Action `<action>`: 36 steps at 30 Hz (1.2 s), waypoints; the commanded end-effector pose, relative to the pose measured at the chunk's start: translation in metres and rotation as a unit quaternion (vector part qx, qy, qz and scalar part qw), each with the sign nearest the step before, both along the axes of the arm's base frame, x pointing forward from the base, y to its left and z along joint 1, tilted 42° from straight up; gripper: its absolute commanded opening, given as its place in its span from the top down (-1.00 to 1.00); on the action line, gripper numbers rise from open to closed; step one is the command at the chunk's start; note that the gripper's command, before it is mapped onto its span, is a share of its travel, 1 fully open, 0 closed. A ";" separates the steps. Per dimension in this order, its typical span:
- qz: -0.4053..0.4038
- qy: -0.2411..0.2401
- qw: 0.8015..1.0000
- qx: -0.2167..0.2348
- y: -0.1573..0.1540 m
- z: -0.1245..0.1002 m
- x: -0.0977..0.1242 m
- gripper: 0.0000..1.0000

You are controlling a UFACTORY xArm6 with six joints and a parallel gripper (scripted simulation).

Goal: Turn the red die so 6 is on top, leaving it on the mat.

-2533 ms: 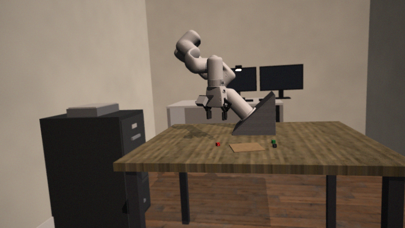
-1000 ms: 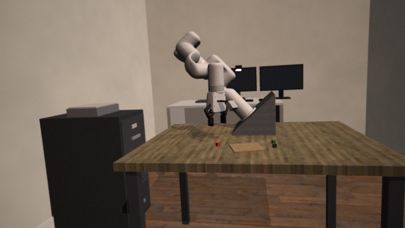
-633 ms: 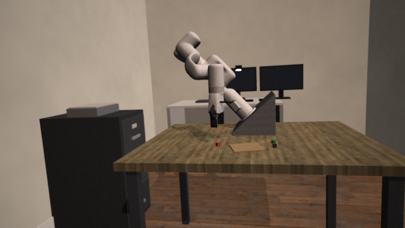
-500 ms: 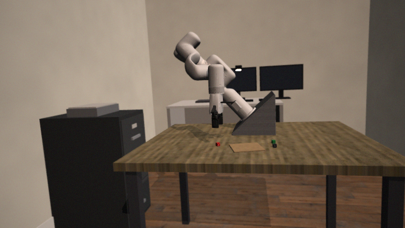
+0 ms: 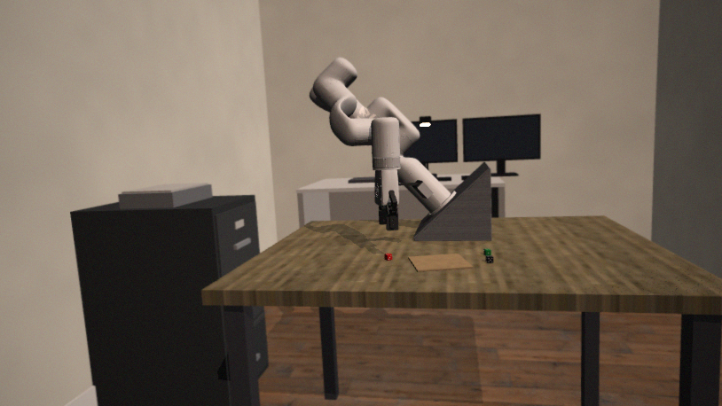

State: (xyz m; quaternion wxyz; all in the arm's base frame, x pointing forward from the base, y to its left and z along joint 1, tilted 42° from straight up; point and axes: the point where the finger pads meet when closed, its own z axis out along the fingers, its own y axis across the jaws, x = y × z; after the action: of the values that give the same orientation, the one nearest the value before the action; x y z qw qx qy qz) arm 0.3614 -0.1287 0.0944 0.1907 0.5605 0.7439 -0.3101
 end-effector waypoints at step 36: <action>0.121 0.112 0.986 0.016 -0.002 -0.004 0.000 0.38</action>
State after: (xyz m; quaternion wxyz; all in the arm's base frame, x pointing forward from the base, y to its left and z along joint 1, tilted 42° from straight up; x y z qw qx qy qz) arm 0.3602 -0.1316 0.0900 0.1326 0.4309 0.8276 -0.3344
